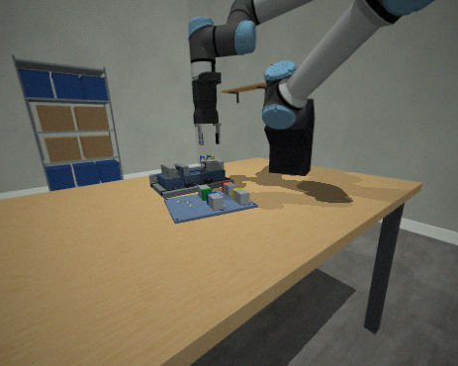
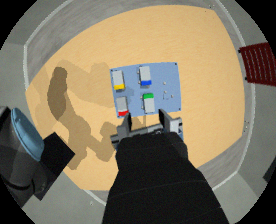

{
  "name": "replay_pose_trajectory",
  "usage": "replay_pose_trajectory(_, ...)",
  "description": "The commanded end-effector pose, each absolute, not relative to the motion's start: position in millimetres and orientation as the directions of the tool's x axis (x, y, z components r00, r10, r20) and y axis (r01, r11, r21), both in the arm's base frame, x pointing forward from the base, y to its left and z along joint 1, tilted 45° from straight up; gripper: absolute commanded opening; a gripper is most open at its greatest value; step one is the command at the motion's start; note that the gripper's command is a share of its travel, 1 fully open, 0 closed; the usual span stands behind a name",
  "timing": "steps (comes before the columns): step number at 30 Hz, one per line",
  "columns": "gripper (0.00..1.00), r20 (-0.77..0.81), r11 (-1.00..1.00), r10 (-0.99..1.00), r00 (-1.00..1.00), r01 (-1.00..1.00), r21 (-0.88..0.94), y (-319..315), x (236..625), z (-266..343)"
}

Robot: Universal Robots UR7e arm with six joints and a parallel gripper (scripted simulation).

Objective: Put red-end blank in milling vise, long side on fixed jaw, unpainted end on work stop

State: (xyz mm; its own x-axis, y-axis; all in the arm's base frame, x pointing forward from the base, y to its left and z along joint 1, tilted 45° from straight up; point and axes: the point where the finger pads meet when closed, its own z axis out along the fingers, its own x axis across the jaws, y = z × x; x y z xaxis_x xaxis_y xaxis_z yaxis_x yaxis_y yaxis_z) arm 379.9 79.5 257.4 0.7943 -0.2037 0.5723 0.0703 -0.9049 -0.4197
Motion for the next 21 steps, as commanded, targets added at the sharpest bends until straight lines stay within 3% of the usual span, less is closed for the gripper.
replay_pose_trajectory(1,1.0,0.576,-0.908,-0.202,0.792,0.069,-0.413,76.6,376.2,264.2)
replay_pose_trajectory(21,1.0,0.576,-0.908,-0.202,0.792,0.069,-0.413,75.5,372.9,267.2)
